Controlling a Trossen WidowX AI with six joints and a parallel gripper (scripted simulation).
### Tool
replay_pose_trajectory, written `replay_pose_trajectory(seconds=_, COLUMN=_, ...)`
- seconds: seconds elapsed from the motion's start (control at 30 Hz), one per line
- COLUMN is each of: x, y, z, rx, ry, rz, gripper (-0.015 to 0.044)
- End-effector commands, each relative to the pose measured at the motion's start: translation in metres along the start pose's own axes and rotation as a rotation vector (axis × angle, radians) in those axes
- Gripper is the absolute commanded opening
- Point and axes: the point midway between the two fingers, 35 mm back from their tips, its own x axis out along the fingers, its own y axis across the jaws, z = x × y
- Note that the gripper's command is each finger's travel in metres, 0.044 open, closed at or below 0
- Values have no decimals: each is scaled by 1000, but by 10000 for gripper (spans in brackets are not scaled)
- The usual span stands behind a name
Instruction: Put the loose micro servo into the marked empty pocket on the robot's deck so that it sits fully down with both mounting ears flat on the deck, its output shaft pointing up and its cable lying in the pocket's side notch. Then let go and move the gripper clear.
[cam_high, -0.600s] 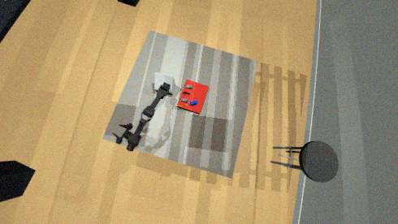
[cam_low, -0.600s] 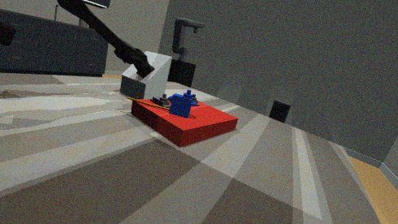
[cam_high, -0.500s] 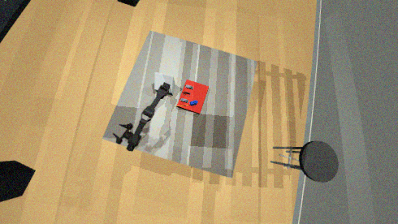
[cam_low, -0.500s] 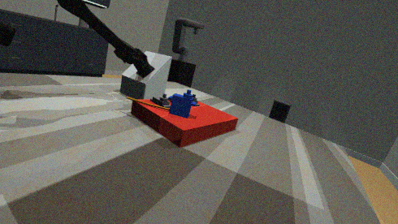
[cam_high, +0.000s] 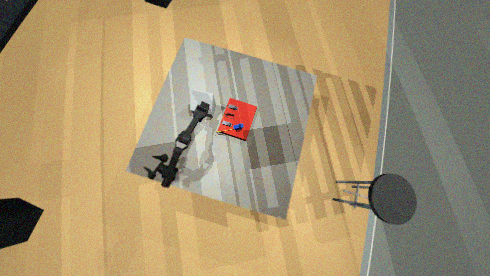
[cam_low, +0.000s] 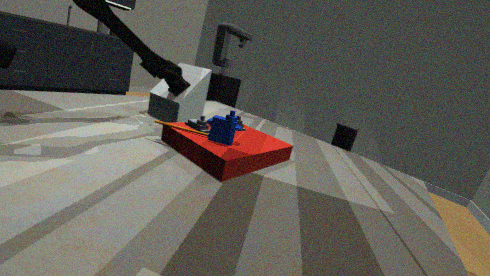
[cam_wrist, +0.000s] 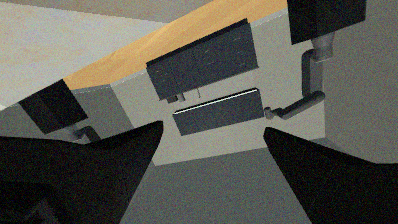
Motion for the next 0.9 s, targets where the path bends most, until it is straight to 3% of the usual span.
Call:
replay_pose_trajectory(seconds=0.0, x=-19, y=8, z=19, rx=13, ry=-88, rz=5, gripper=440)
replay_pose_trajectory(seconds=0.33, x=-52, y=23, z=42, rx=42, ry=-222, rz=19, gripper=440)
replay_pose_trajectory(seconds=0.87, x=-235, y=121, z=95, rx=-113, ry=-724, rz=16, gripper=440)
